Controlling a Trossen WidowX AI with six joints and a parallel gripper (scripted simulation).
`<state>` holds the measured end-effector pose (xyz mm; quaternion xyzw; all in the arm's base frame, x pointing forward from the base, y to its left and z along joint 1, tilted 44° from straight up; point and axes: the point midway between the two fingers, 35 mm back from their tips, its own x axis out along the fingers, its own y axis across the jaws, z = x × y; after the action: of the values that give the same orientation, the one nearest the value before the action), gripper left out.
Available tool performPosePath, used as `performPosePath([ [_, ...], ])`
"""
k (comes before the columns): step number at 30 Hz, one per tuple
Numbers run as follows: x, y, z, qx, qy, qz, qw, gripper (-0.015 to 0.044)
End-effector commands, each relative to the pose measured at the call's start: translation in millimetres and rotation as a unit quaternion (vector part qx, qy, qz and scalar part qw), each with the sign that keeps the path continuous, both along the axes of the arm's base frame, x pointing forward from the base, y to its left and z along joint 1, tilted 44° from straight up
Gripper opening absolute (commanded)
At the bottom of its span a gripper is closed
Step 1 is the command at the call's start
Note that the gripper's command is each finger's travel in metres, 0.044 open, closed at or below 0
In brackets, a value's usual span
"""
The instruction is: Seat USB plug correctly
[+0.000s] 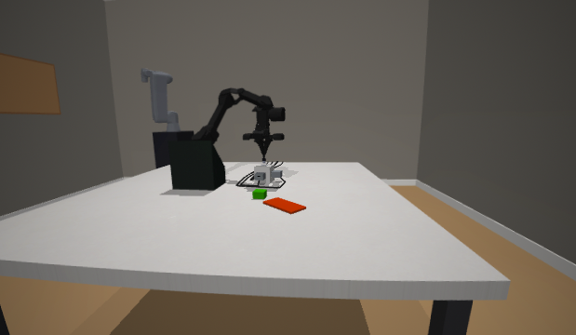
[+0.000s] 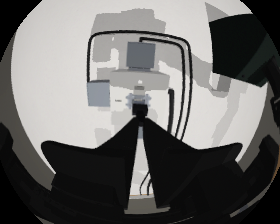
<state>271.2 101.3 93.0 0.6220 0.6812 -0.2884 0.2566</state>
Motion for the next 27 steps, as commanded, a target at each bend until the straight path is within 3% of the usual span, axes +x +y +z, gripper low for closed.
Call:
performPosePath([
  [1,0.1,1.1,-0.2,0.004,-0.002,0.002,1.000,0.0000],
  [27,-0.1,4.2,-1.6,0.008,-0.008,0.008,1.000,0.0000],
])
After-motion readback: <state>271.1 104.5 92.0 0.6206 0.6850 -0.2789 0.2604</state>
